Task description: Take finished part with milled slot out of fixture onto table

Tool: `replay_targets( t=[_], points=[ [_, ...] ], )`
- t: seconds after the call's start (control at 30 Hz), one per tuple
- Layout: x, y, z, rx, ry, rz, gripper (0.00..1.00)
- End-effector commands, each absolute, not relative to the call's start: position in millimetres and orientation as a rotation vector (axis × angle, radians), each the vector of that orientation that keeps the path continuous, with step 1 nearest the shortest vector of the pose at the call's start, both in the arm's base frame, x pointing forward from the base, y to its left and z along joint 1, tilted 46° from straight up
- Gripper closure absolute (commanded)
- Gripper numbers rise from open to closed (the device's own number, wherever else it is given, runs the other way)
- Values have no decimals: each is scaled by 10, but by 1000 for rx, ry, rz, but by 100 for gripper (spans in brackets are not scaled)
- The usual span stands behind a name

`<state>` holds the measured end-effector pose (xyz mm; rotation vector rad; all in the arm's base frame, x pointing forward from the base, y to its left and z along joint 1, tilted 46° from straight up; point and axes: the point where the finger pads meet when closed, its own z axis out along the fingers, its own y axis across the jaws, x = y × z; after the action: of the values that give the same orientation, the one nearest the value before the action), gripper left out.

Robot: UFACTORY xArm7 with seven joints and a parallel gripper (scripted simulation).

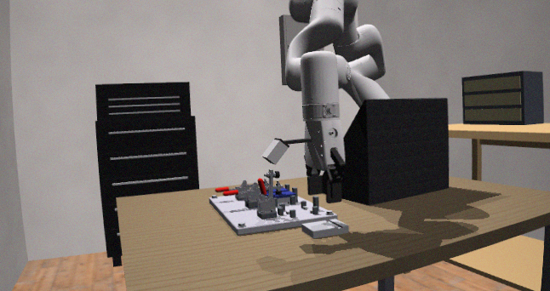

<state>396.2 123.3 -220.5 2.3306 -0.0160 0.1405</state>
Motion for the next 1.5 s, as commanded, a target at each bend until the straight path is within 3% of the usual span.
replay_targets(
  t=[0.0,1.47],
  points=[
    [3950,1412,-2051,2335,-14,145,5],
    [3909,1708,-1767,2335,-14,145,5]
  ],
)
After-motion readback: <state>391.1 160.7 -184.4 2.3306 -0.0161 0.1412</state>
